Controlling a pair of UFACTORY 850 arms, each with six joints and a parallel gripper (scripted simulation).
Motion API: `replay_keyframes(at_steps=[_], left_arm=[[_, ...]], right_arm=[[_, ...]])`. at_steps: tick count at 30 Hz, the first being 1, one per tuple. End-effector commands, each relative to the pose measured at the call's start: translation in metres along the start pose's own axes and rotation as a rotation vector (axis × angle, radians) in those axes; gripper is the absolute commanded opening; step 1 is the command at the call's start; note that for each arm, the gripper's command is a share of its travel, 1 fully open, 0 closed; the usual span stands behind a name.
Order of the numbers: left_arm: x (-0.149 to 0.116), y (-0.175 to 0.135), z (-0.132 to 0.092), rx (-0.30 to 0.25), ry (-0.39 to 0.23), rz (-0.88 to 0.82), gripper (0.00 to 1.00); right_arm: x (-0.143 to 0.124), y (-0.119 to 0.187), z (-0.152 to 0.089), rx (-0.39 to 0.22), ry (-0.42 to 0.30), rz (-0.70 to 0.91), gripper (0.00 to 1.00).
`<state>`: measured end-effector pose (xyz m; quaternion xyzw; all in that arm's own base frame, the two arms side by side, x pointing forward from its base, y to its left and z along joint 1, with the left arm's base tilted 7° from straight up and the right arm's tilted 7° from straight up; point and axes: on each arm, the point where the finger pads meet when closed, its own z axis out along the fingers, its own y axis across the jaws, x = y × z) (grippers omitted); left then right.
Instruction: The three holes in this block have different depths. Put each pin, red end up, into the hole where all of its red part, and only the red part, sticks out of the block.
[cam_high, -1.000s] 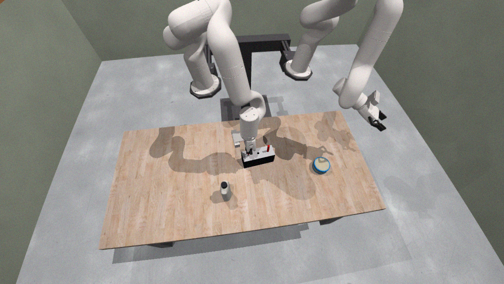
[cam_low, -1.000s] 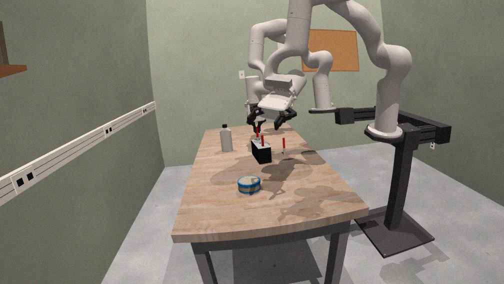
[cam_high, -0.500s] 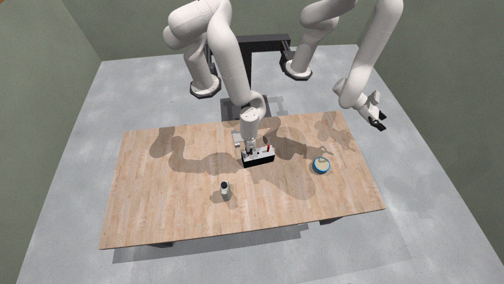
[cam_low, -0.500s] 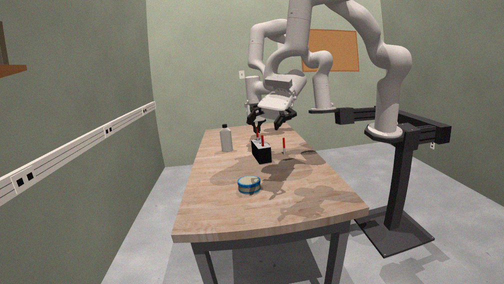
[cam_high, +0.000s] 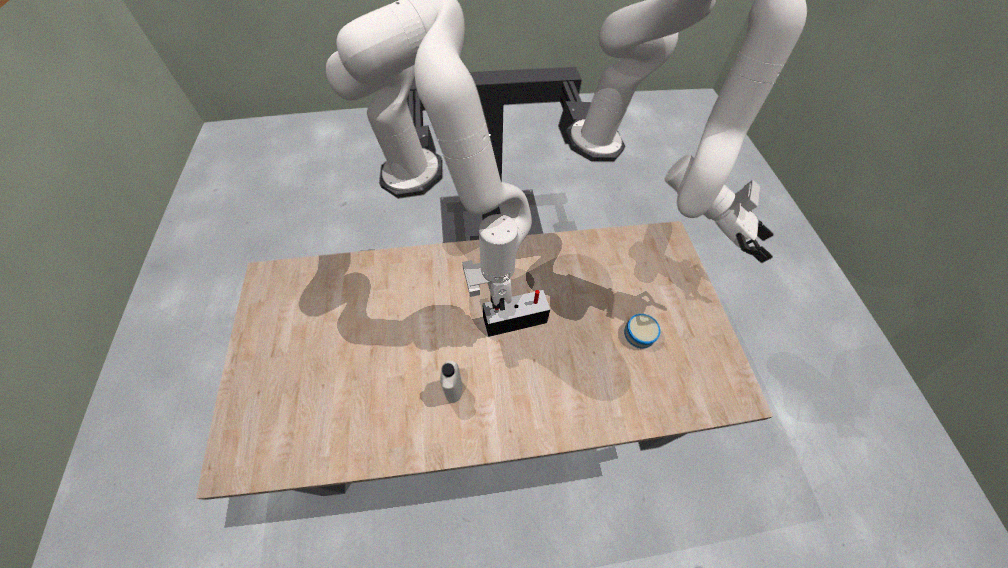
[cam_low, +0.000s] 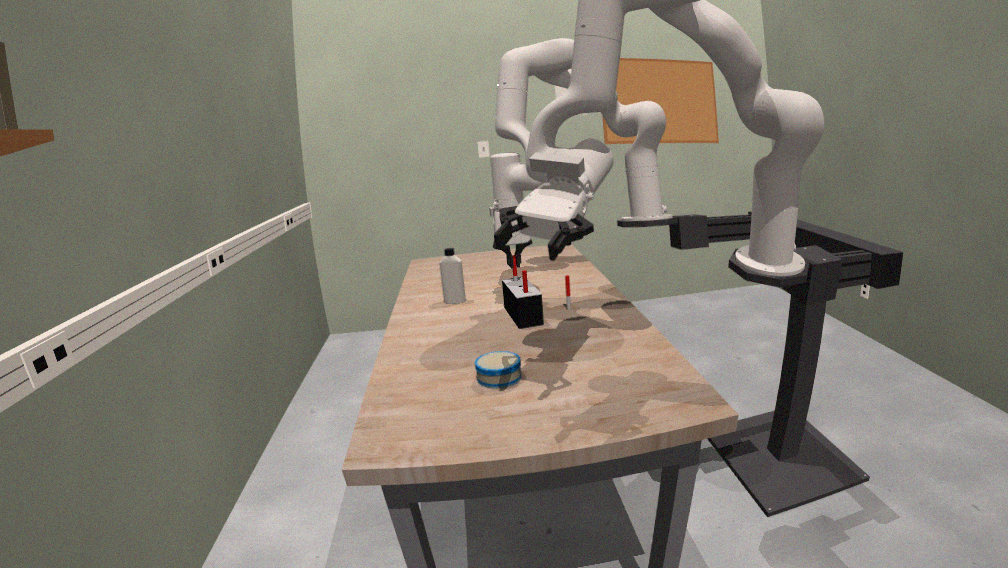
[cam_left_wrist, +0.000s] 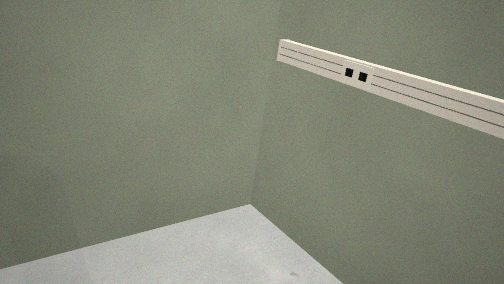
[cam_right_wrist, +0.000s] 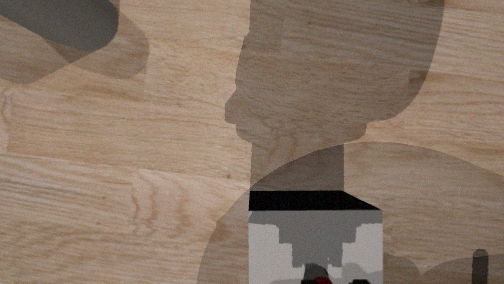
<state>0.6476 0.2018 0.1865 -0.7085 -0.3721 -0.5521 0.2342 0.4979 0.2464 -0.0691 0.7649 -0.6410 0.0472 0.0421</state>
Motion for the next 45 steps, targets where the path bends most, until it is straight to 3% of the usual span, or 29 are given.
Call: replay_keyframes(at_steps=[1,45], left_arm=[[0.0011,0.0005,0.0001,-0.001,0.002,-0.001,1.0],[0.0011,0.0005,0.0001,-0.001,0.002,-0.001,1.0]], right_arm=[[-0.0002,-0.0011,-0.0009,0.002,0.0,0.0,0.0],[-0.0009,-0.0005,0.0031,0.003,-0.001,0.0,0.0]])
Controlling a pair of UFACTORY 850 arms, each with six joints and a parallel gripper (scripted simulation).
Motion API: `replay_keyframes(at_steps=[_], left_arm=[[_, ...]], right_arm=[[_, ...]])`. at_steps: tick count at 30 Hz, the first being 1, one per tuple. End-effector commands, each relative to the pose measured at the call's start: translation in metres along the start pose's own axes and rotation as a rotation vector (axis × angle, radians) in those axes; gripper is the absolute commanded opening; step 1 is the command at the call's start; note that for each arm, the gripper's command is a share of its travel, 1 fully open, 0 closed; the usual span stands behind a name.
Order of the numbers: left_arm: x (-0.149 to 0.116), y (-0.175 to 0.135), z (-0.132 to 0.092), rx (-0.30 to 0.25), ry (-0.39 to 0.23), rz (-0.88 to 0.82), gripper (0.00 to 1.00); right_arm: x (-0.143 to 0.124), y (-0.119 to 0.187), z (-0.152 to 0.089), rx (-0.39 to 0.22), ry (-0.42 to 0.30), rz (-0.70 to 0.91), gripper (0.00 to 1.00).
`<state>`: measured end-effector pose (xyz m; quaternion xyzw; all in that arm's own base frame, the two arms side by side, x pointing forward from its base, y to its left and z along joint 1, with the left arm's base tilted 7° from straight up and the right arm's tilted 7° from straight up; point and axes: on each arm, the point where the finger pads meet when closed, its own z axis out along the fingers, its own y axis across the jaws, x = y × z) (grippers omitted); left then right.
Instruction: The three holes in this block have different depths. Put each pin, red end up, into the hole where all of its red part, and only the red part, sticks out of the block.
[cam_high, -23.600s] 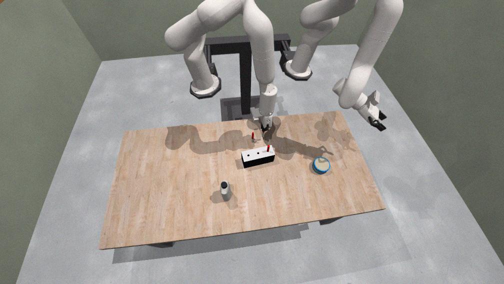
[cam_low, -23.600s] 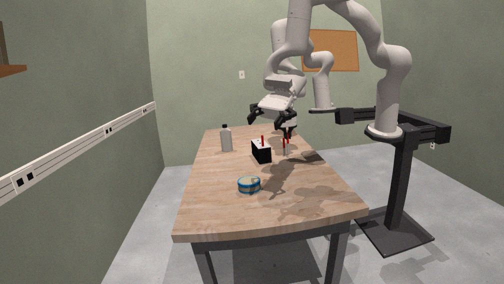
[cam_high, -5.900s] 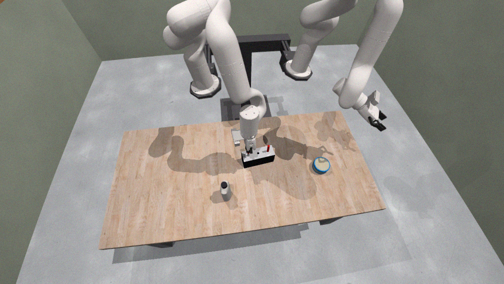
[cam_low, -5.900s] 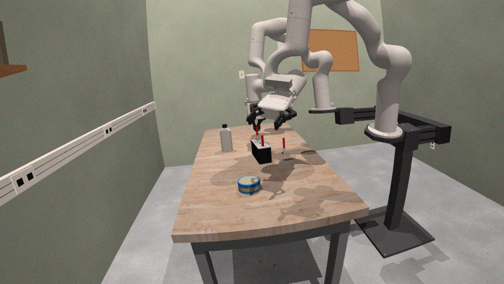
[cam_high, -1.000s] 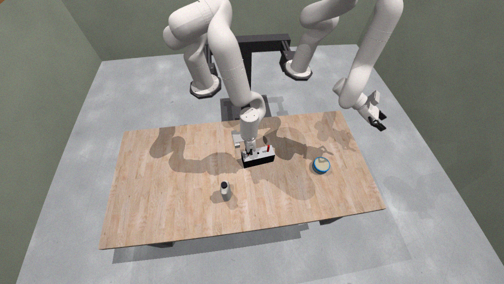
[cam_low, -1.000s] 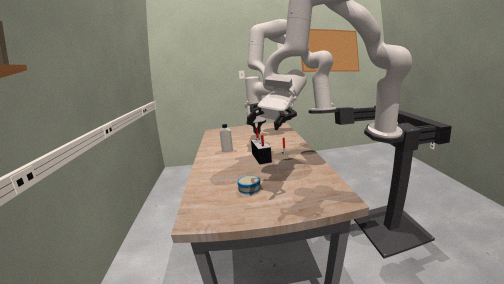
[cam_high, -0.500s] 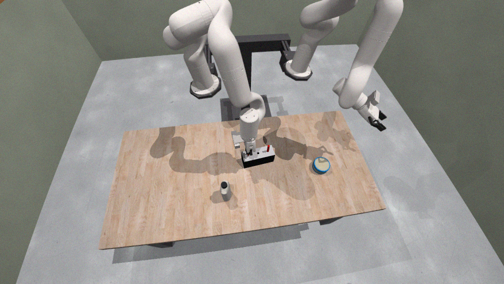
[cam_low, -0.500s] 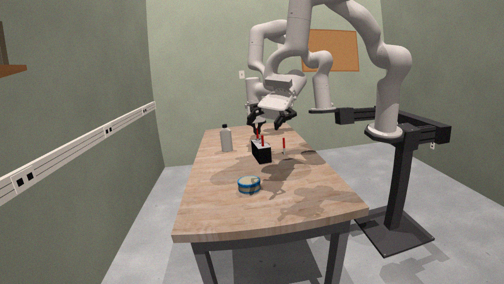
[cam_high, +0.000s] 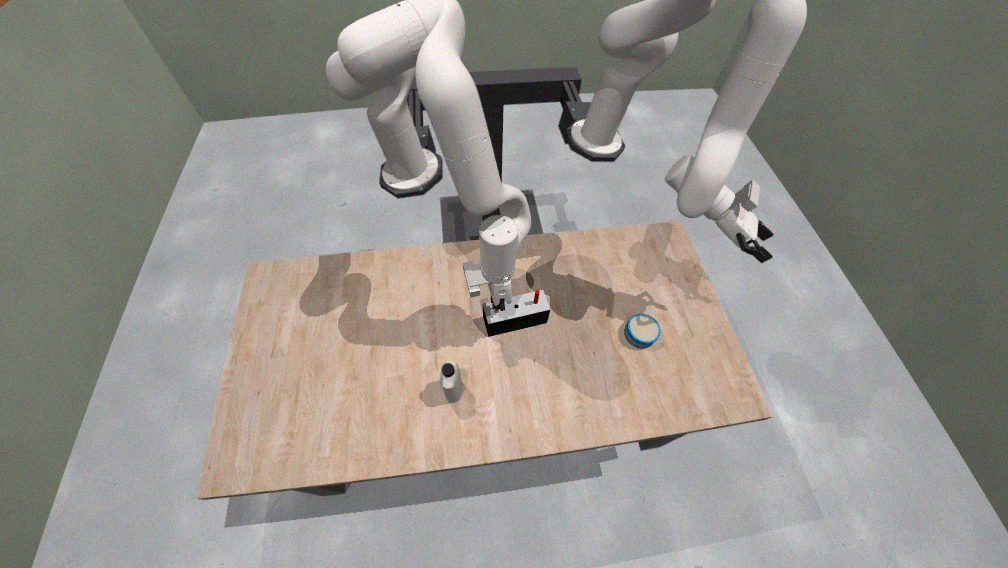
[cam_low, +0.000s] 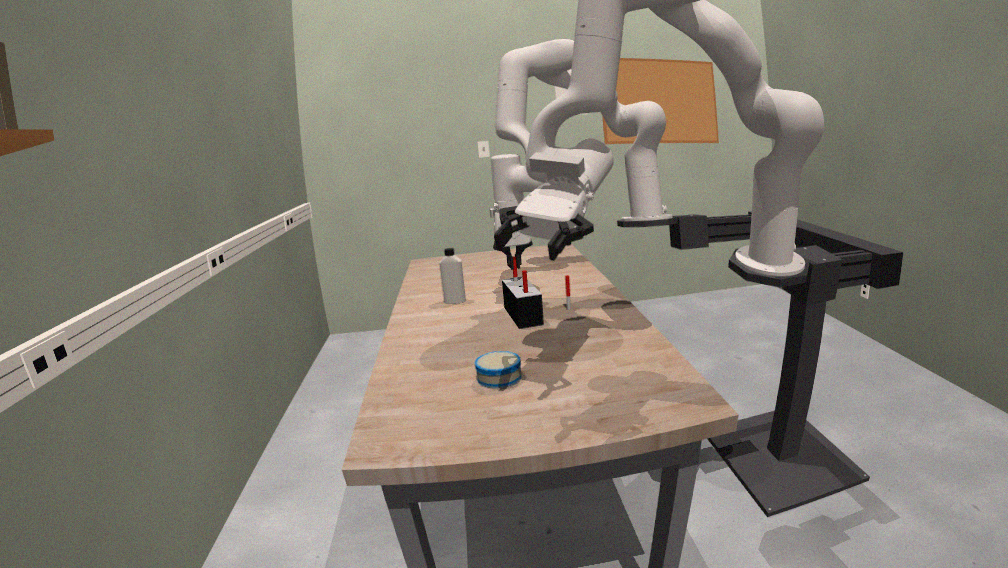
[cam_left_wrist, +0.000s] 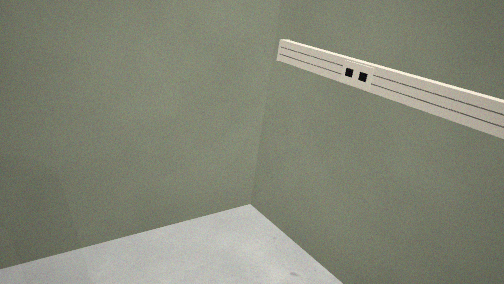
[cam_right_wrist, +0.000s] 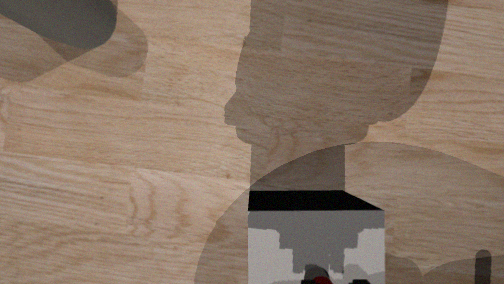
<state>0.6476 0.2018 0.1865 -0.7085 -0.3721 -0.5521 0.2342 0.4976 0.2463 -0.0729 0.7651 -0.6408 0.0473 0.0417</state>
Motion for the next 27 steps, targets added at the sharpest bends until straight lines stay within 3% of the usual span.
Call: replay_keyframes(at_steps=[1,27], left_arm=[[0.0011,0.0005,0.0001,-0.001,0.002,-0.001,1.0],[0.0011,0.0005,0.0001,-0.001,0.002,-0.001,1.0]], right_arm=[[-0.0004,-0.0008,-0.0007,0.002,-0.001,0.0,0.0],[0.0005,-0.0018,0.0032,0.002,-0.001,0.001,0.0]])
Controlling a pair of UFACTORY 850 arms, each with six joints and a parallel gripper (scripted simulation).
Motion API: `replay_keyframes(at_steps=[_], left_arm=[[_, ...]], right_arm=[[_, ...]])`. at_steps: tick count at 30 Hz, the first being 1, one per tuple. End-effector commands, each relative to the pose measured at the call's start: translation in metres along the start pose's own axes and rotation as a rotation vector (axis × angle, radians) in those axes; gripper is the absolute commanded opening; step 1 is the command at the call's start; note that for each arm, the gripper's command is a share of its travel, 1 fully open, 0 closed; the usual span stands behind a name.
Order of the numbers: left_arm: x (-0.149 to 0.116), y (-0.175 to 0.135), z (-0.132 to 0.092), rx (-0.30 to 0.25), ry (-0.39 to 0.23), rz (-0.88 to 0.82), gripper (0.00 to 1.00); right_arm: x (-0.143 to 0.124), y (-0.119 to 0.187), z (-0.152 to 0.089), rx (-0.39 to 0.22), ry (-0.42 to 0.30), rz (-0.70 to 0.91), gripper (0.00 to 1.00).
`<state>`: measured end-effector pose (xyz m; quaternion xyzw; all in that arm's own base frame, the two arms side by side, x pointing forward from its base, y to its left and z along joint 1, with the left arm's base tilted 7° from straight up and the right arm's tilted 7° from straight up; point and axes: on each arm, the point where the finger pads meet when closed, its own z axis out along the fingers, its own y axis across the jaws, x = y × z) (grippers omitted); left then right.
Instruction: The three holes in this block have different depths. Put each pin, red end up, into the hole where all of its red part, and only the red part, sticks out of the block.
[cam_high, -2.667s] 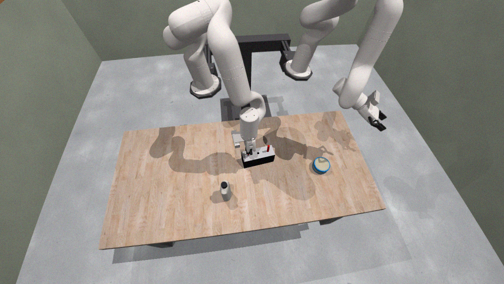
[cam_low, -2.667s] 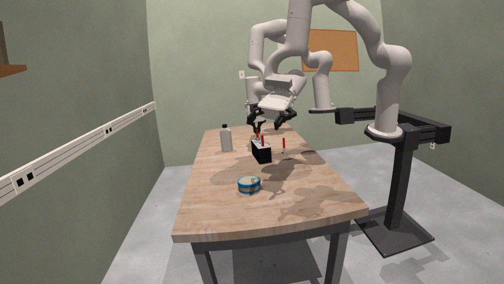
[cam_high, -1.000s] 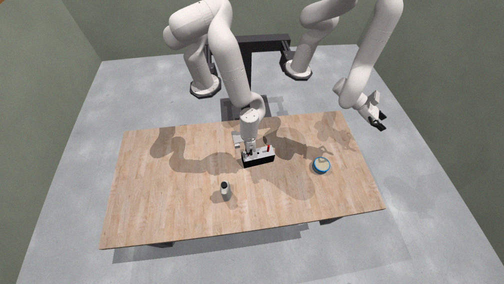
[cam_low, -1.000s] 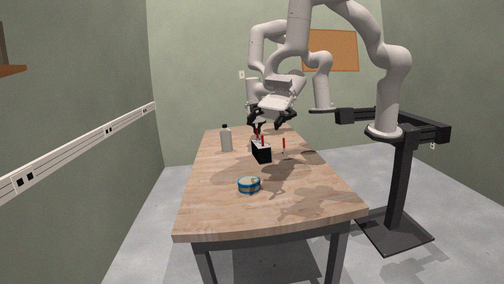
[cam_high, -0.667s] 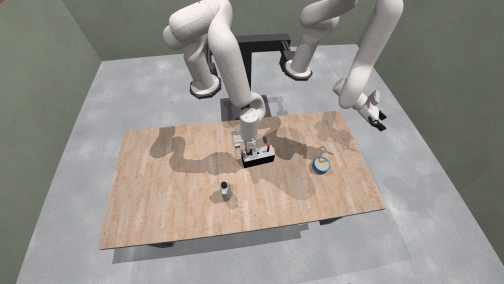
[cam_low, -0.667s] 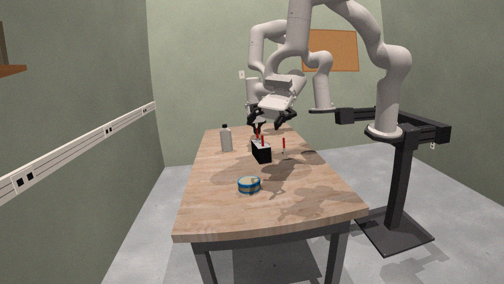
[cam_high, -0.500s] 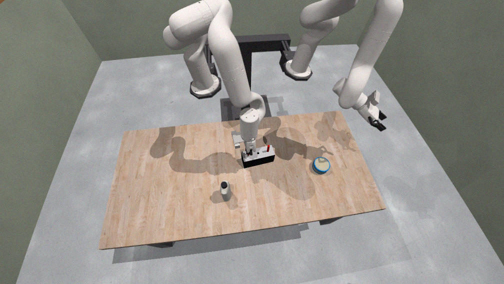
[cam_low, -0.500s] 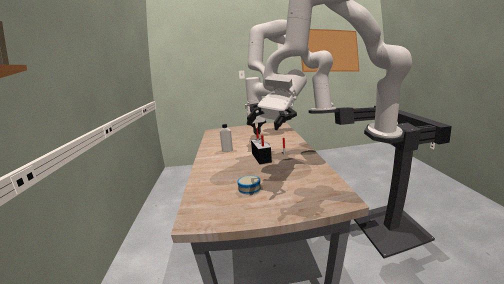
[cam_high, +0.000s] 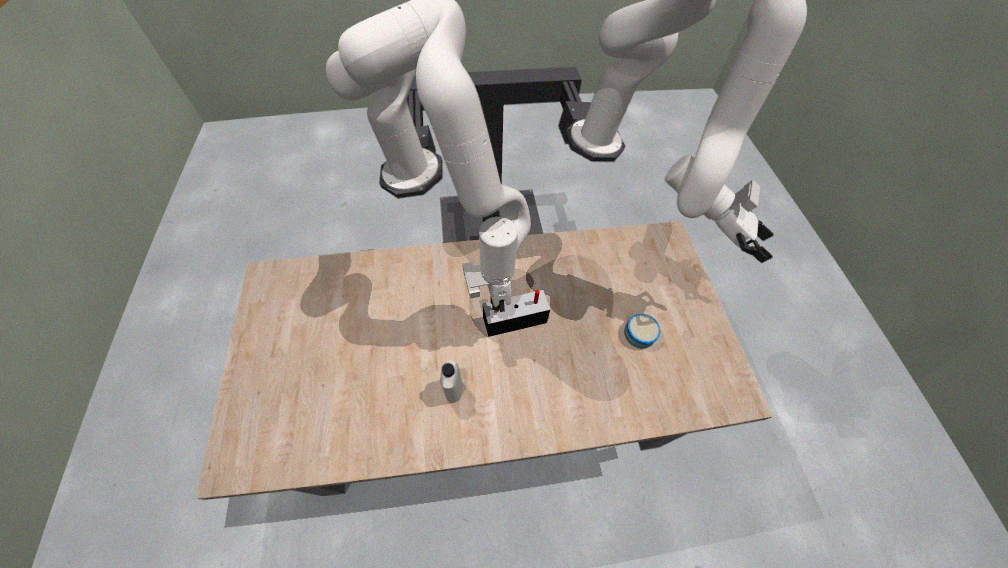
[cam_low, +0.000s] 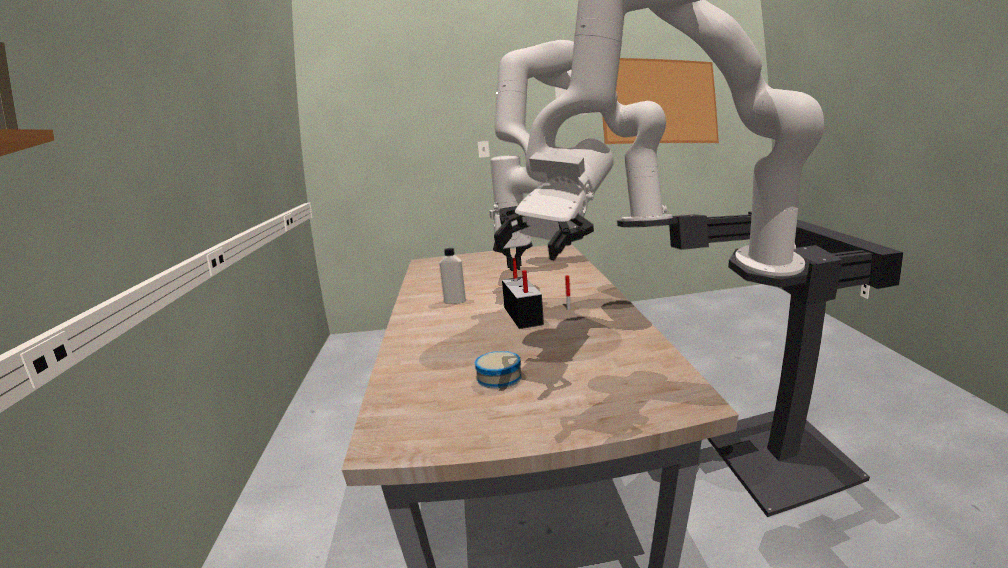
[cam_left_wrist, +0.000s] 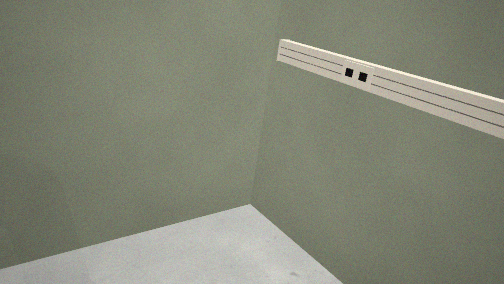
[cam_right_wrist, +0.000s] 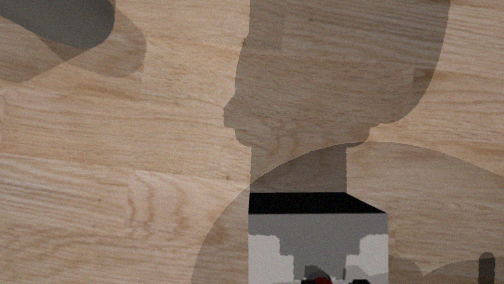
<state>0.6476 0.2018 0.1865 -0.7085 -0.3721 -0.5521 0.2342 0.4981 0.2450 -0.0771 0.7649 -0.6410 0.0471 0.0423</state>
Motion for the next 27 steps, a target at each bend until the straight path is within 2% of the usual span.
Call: replay_keyframes(at_steps=[1,27], left_arm=[[0.0011,0.0005,0.0001,-0.001,0.002,-0.001,1.0],[0.0011,0.0005,0.0001,-0.001,0.002,-0.001,1.0]], right_arm=[[-0.0004,-0.0015,-0.0011,0.003,-0.001,0.0,0.0],[-0.0017,-0.0011,0.0031,0.002,-0.001,0.0,0.0]])
